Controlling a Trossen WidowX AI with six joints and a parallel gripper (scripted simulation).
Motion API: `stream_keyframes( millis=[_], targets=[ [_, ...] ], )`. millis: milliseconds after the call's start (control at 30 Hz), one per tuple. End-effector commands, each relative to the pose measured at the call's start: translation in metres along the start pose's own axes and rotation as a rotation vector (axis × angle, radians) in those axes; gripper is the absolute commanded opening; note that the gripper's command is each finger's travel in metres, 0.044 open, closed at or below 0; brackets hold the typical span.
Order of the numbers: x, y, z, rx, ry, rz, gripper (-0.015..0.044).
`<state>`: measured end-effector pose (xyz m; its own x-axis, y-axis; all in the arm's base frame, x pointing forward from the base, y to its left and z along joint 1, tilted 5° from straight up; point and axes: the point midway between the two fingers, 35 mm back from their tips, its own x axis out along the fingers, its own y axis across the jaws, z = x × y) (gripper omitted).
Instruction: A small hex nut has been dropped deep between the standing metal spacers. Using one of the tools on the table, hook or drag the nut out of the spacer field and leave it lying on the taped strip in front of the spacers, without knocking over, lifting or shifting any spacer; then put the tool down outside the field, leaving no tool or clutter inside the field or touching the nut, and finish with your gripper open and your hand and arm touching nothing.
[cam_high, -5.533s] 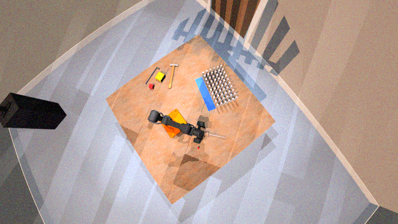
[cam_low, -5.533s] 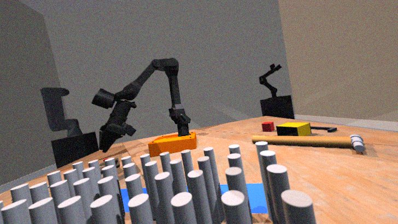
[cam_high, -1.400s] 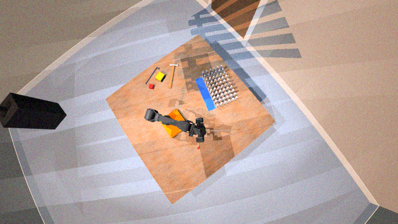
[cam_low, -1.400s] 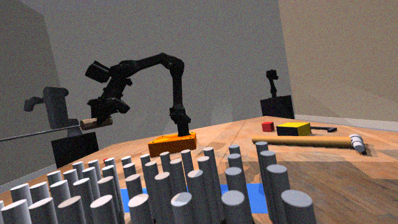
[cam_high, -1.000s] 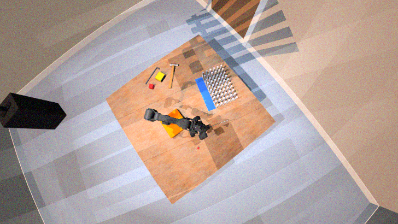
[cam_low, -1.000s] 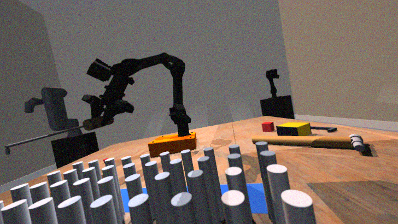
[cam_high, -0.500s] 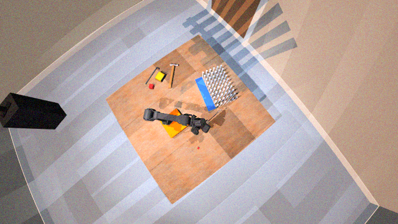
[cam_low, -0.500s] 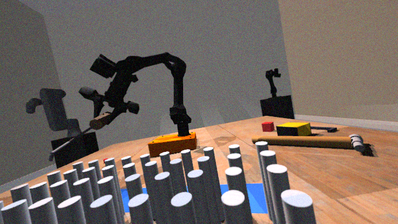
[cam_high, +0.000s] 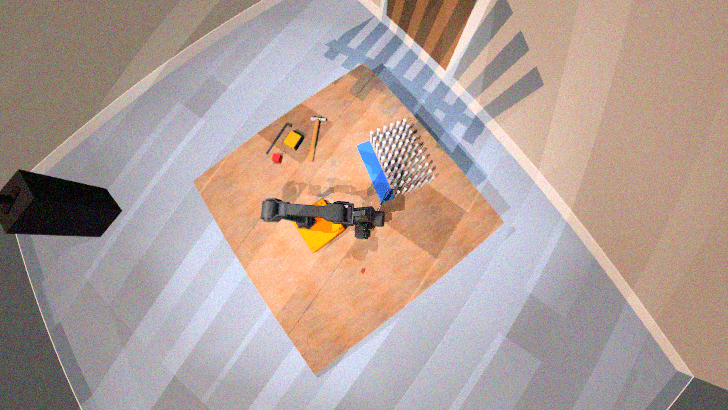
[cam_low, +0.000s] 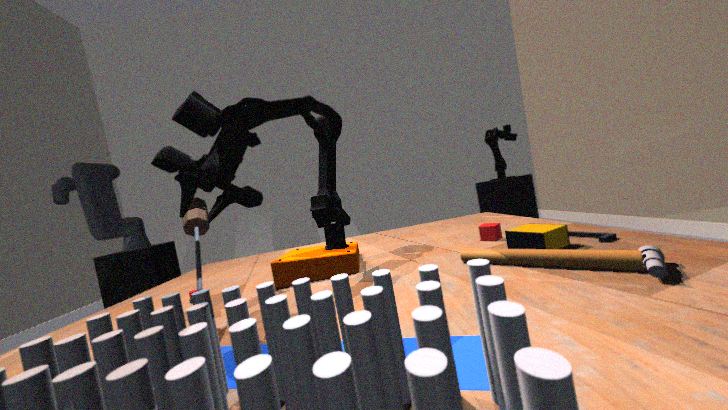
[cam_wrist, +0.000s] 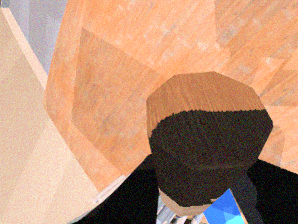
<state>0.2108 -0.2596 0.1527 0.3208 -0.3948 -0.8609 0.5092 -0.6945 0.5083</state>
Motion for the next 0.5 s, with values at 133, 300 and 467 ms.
stream_keyframes(
  millis=[133,300,467],
  targets=[
    [-0.003,0.000,-0.020,-0.263,0.021,0.022,0.0000],
    [-0.004,-0.003,-0.028,-0.428,0.026,0.020,0.0000],
    [-0.006,-0.005,-0.040,-0.597,0.037,0.030,0.0000]
  ],
)
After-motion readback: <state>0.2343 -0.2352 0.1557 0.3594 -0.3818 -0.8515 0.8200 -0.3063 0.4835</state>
